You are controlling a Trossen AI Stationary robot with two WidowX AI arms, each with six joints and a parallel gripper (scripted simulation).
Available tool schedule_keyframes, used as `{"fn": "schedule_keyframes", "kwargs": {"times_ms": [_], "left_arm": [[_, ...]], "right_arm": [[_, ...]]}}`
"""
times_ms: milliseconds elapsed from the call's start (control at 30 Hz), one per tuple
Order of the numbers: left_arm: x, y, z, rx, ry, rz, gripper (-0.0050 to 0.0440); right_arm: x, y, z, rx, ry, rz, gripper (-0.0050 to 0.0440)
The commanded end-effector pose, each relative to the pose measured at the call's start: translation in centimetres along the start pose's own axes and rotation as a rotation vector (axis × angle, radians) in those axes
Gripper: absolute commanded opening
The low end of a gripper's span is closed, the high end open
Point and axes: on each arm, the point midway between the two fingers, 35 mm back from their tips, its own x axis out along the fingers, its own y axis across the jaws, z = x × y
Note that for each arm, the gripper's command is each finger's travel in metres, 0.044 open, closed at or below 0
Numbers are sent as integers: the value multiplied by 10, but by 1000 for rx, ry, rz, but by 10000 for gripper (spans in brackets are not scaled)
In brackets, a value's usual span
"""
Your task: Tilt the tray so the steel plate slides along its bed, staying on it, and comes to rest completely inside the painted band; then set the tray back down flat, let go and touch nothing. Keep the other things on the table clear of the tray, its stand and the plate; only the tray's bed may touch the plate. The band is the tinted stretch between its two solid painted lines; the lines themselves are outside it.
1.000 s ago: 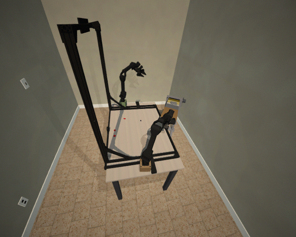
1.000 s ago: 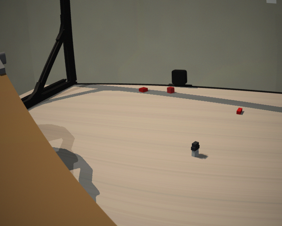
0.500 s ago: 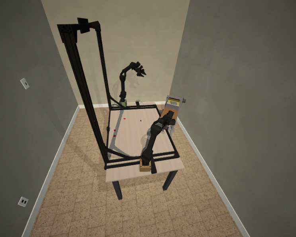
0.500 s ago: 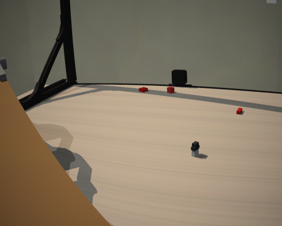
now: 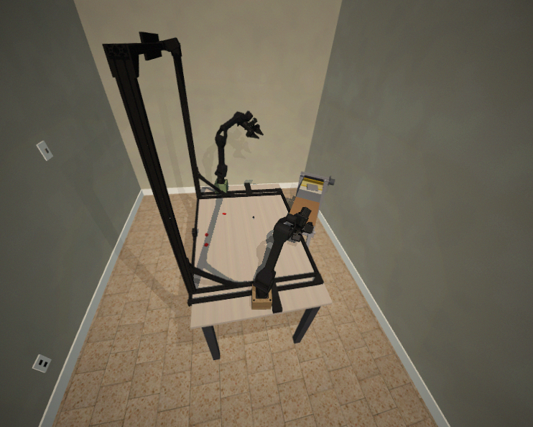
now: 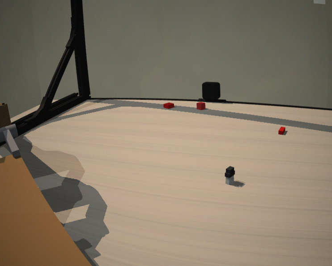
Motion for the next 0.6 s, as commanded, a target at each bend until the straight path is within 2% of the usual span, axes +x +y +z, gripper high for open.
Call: {"fn": "schedule_keyframes", "kwargs": {"times_ms": [0,567], "left_arm": [[0,0,0,0,-1,0,440],[0,0,0,0,-1,0,440]], "right_arm": [[-5,10,1,-2,-4,14,0],[-14,18,1,-2,-4,25,0]]}}
